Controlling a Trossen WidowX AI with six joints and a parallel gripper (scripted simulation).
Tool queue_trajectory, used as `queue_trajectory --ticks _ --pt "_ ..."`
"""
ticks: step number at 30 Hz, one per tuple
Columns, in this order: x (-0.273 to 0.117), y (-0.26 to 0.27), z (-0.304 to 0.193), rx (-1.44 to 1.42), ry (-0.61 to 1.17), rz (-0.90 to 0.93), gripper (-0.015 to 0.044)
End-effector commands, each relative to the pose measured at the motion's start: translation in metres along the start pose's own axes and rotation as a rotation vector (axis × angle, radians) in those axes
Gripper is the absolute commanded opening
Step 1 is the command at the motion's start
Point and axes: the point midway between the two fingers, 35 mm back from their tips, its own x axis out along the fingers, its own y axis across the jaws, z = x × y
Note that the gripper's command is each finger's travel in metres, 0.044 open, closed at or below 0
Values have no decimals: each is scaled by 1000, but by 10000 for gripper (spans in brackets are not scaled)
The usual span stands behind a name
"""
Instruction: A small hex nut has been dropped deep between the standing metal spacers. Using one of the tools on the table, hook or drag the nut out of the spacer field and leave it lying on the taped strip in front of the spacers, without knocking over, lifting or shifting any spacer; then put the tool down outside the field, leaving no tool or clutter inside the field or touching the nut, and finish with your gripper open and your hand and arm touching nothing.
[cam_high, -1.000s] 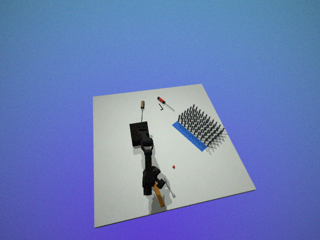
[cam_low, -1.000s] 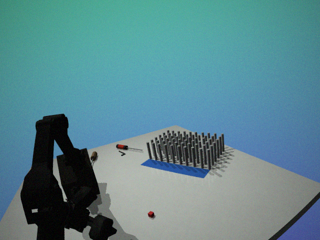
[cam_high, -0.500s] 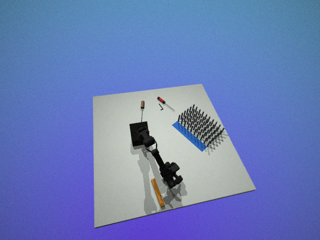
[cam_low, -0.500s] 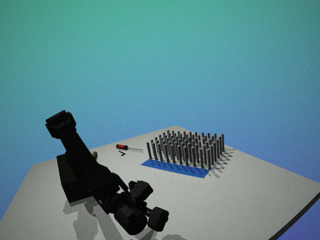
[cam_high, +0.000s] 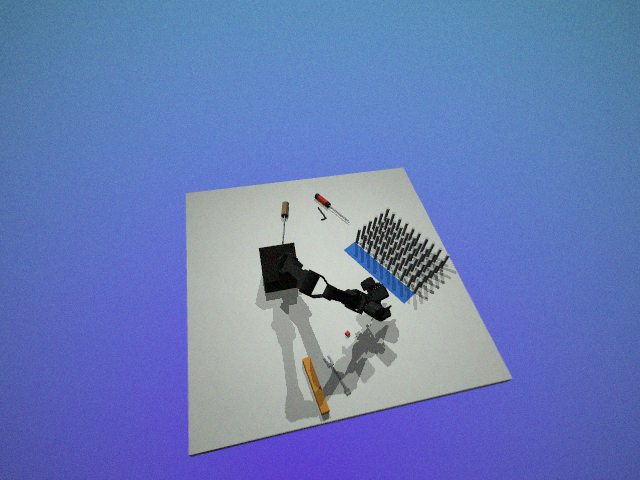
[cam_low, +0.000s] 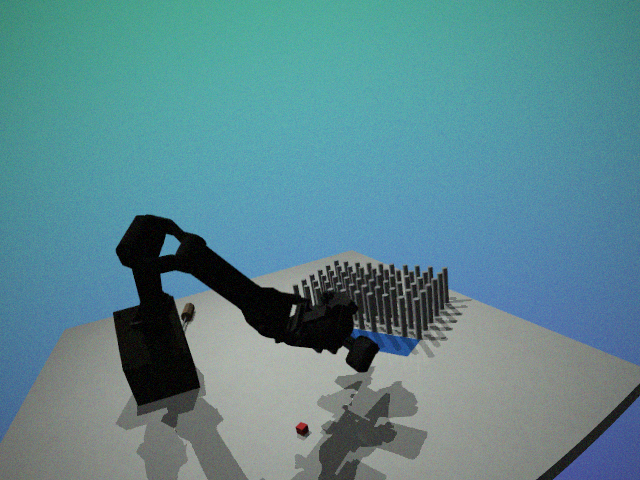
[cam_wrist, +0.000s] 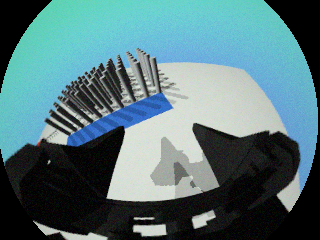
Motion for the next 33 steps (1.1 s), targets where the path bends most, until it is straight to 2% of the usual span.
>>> queue_trajectory --ticks 1,5,7,33 --pt "23 60 33 122 -94 31 440" --pt "29 121 63 248 -193 82 440" --pt "28 135 69 279 -215 97 440" --pt "28 136 69 281 -217 98 440"
